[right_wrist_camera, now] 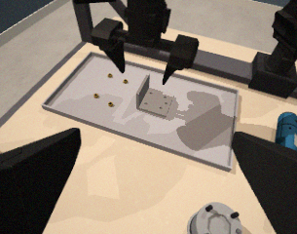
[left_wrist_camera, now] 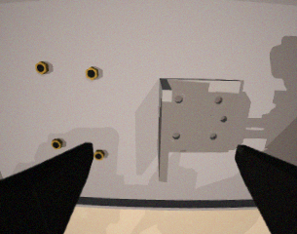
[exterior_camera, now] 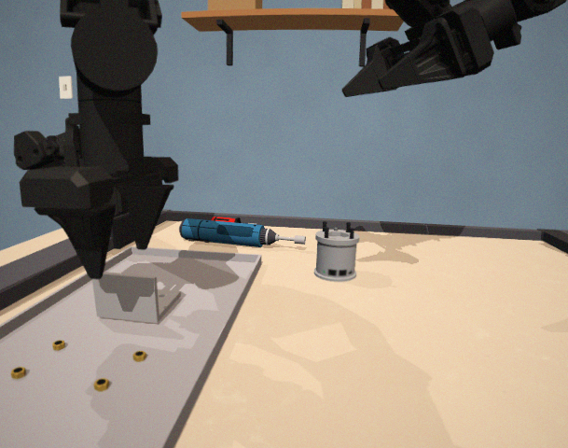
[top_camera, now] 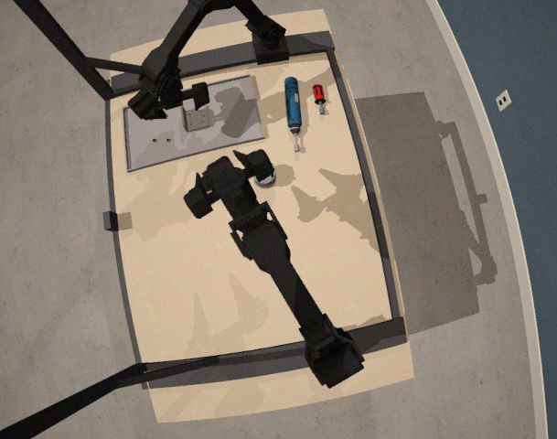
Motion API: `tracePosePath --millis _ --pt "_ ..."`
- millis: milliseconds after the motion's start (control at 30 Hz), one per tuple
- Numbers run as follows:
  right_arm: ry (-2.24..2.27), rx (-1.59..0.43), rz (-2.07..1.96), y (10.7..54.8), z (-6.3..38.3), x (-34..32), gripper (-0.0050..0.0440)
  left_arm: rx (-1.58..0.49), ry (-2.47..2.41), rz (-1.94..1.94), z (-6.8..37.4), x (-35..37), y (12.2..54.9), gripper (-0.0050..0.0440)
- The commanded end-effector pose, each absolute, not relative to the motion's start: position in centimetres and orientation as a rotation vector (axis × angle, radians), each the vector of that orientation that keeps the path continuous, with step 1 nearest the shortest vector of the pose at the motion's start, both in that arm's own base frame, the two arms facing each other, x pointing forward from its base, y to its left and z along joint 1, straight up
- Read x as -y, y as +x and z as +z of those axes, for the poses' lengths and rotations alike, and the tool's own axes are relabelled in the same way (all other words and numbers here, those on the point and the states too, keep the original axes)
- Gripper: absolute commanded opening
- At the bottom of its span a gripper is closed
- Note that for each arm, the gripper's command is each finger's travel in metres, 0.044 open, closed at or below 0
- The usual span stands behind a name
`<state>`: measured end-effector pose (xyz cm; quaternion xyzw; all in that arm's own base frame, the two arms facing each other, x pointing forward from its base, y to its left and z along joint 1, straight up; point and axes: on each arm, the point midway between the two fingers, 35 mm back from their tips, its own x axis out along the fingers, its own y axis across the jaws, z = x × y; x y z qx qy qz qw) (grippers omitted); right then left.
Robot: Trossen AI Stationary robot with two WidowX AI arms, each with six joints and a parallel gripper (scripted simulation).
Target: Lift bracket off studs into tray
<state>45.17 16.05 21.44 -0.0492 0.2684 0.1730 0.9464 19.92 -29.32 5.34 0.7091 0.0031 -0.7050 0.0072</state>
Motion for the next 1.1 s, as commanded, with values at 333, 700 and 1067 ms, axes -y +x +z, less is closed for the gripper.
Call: tracePosePath --millis 333,700,1067 --pt "-0.096 -0.52 0.352 45.23 22.62 -16.08 0.044 0.012 2.223 -2.172 8.74 29.75 20.11 0.044" --pt "-0.096 -0.52 0.352 45.23 22.62 -16.08 0.044 0.006 2.223 -2.182 8.46 29.51 20.01 0.044" --pt "-0.096 -0.52 0.352 45.23 22.62 -16.08 0.044 0.006 2.223 -2.182 8.46 29.51 20.01 0.044"
